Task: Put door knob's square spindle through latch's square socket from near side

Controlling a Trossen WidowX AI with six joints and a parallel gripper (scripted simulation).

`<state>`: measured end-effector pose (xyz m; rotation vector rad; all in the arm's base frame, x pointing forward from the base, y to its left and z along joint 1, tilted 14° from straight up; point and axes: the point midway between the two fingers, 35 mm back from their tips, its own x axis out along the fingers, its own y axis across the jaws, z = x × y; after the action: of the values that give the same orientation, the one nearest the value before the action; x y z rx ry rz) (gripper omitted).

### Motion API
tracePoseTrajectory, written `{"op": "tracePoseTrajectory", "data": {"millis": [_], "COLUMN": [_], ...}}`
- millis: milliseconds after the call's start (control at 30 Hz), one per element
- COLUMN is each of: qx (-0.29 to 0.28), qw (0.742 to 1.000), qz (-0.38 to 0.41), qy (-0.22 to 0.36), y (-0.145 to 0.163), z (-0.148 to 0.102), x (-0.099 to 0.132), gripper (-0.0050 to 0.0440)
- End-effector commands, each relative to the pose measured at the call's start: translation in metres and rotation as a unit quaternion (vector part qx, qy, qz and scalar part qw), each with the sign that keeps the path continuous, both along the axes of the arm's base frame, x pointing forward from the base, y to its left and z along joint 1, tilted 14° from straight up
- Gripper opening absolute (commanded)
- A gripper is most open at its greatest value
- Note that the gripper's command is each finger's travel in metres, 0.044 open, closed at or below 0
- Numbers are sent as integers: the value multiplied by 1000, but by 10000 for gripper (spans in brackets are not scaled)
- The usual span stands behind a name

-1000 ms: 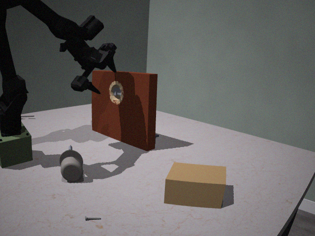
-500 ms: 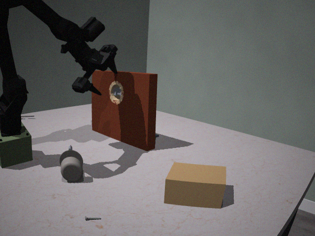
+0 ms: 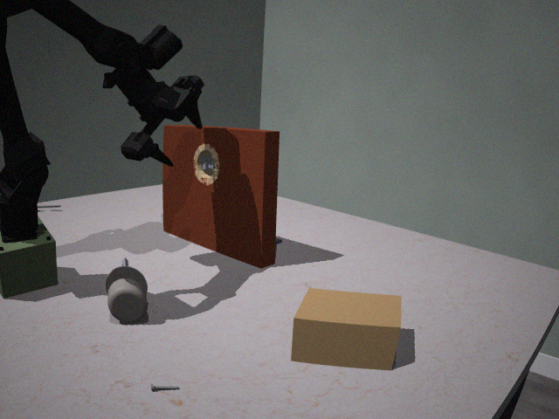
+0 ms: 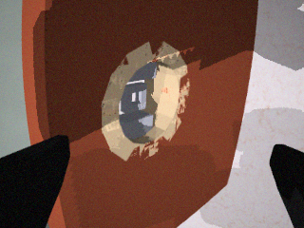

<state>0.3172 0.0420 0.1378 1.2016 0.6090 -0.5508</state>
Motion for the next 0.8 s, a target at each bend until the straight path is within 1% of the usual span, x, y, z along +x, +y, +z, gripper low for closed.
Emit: {"op": "tracePoseTrajectory", "data": {"millis": [0,333,633,667,767], "qx": [2,2,2,3,34], "qw": [1000,1000,1000,1000,999], "qz": [0,0,0,-1,-35], "qy": [-7,-7,-7,-4,-13], "y": [2,5,5,4,-6], "z": [14,33,33,30,37], "x": [-7,-29,-29,-29,-17], "gripper": [440,440,440,440,440]}}
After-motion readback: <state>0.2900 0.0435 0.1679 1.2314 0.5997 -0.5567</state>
